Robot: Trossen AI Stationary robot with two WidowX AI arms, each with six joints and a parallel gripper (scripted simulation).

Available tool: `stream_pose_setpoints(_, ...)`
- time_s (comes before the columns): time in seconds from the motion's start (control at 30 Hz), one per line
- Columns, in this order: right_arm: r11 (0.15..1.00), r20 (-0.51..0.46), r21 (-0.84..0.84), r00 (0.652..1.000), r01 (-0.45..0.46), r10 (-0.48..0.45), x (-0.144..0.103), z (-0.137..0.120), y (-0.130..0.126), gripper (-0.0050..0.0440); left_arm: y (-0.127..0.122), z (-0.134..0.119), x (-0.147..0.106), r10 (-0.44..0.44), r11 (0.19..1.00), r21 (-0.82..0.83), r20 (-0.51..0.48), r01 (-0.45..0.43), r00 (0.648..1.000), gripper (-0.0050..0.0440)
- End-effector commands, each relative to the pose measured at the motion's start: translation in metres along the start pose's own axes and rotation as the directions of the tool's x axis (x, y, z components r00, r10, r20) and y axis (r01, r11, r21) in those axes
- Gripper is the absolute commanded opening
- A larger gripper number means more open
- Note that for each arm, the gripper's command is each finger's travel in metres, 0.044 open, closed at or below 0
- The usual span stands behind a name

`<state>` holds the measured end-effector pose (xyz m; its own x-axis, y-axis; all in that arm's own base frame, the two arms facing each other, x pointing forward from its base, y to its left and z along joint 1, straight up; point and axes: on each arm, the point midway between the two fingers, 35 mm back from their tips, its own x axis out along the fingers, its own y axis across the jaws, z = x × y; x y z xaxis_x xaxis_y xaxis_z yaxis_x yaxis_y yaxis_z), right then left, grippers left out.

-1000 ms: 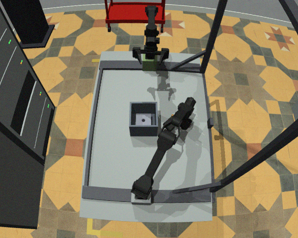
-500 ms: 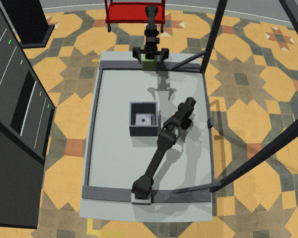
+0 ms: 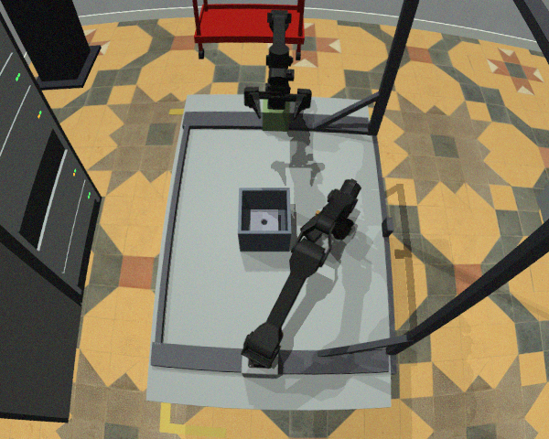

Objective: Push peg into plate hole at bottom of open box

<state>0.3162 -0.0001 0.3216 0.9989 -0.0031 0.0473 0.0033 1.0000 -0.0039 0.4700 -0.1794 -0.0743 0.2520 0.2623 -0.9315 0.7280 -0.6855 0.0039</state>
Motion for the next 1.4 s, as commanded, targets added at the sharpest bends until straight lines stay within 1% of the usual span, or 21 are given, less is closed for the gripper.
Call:
stream_pose_setpoints(0.0, 1.0, 0.007, -0.004, 1.0, 0.0, 0.0, -0.001, 0.003, 0.0, 0.044, 0.012, -0.014, -0.022, 0.055, 0.998, -0.021, -0.016, -0.055, 0.998, 0.0126)
stream_pose_setpoints(0.13, 1.0, 0.007, -0.004, 1.0, 0.0, 0.0, -0.001, 0.003, 0.0, 0.044, 0.012, -0.014, -0.022, 0.055, 0.998, -0.021, -0.016, -0.055, 0.998, 0.0126)
stream_pose_setpoints(0.17, 1.0, 0.007, -0.004, 1.0, 0.0, 0.0, -0.001, 0.003, 0.0, 0.044, 0.008, -0.009, -0.025, 0.041, 0.999, -0.02, -0.014, -0.041, 0.999, 0.0126)
stream_pose_setpoints(0.33, 1.0, 0.007, -0.004, 1.0, 0.0, 0.0, -0.001, 0.003, 0.0, 0.044, 0.007, -0.009, -0.032, 0.042, 0.999, -0.02, -0.018, -0.042, 0.999, 0.0126)
stream_pose_setpoints(0.37, 1.0, 0.007, -0.004, 1.0, 0.0, 0.0, -0.001, 0.003, 0.0, 0.044, 0.008, -0.009, -0.029, 0.044, 0.999, -0.021, -0.019, -0.044, 0.999, 0.0126)
stream_pose_setpoints(0.53, 1.0, 0.007, -0.004, 1.0, 0.0, 0.0, -0.001, 0.003, 0.0, 0.044, 0.007, -0.01, -0.027, 0.039, 0.999, -0.022, -0.017, -0.039, 0.999, 0.0126)
stream_pose_setpoints(0.57, 1.0, 0.007, -0.004, 1.0, 0.0, 0.0, -0.001, 0.003, 0.0, 0.044, 0.012, -0.012, -0.048, 0.056, 0.998, -0.026, -0.023, -0.056, 0.998, 0.0126)
stream_pose_setpoints(0.6, 1.0, 0.007, -0.004, 1.0, 0.0, 0.0, -0.001, 0.003, 0.0, 0.044, 0.012, -0.013, -0.054, 0.058, 0.998, -0.026, -0.023, -0.058, 0.998, 0.0126)
stream_pose_setpoints(0.63, 1.0, 0.007, -0.004, 1.0, 0.0, 0.0, -0.001, 0.003, 0.0, 0.044, 0.007, -0.009, -0.053, 0.046, 0.999, -0.021, -0.02, -0.047, 0.999, 0.0126)
stream_pose_setpoints(0.67, 1.0, 0.007, -0.004, 1.0, 0.0, 0.0, -0.001, 0.003, 0.0, 0.044, 0.012, -0.011, -0.061, 0.057, 0.998, -0.026, -0.023, -0.058, 0.998, 0.0126)
stream_pose_setpoints(0.93, 1.0, 0.007, -0.004, 1.0, 0.0, 0.0, -0.001, 0.003, 0.0, 0.044, 0.01, -0.012, -0.093, 0.056, 0.998, -0.027, -0.022, -0.057, 0.998, 0.0126)
stream_pose_setpoints(0.97, 1.0, 0.007, -0.004, 1.0, 0.0, 0.0, -0.001, 0.003, 0.0, 0.044, 0.01, -0.012, -0.093, 0.053, 0.998, -0.026, -0.021, -0.054, 0.998, 0.0126)
stream_pose_setpoints(1.0, 1.0, 0.007, -0.004, 1.0, 0.0, 0.0, -0.001, 0.003, 0.0, 0.044, 0.006, -0.009, -0.076, 0.037, 0.999, -0.018, -0.016, -0.038, 0.999, 0.0126)
stream_pose_setpoints(1.2, 1.0, 0.007, -0.004, 1.0, 0.0, 0.0, -0.001, 0.003, 0.0, 0.044, 0.005, -0.007, -0.069, 0.025, 0.999, -0.02, -0.008, -0.025, 1.0, 0.0126)
stream_pose_setpoints(1.23, 1.0, 0.007, -0.004, 1.0, 0.0, 0.0, -0.001, 0.003, 0.0, 0.044, 0.007, -0.008, -0.07, 0.033, 0.999, -0.022, -0.011, -0.033, 0.999, 0.0126)
stream_pose_setpoints(1.27, 1.0, 0.007, -0.004, 1.0, 0.0, 0.0, -0.001, 0.003, 0.0, 0.044, 0.009, -0.012, -0.088, 0.055, 0.998, -0.024, -0.017, -0.056, 0.998, 0.0126)
stream_pose_setpoints(1.37, 1.0, 0.007, -0.004, 1.0, 0.0, 0.0, -0.001, 0.003, 0.0, 0.044, 0.009, -0.013, -0.093, 0.056, 0.998, -0.022, -0.017, -0.056, 0.998, 0.0126)
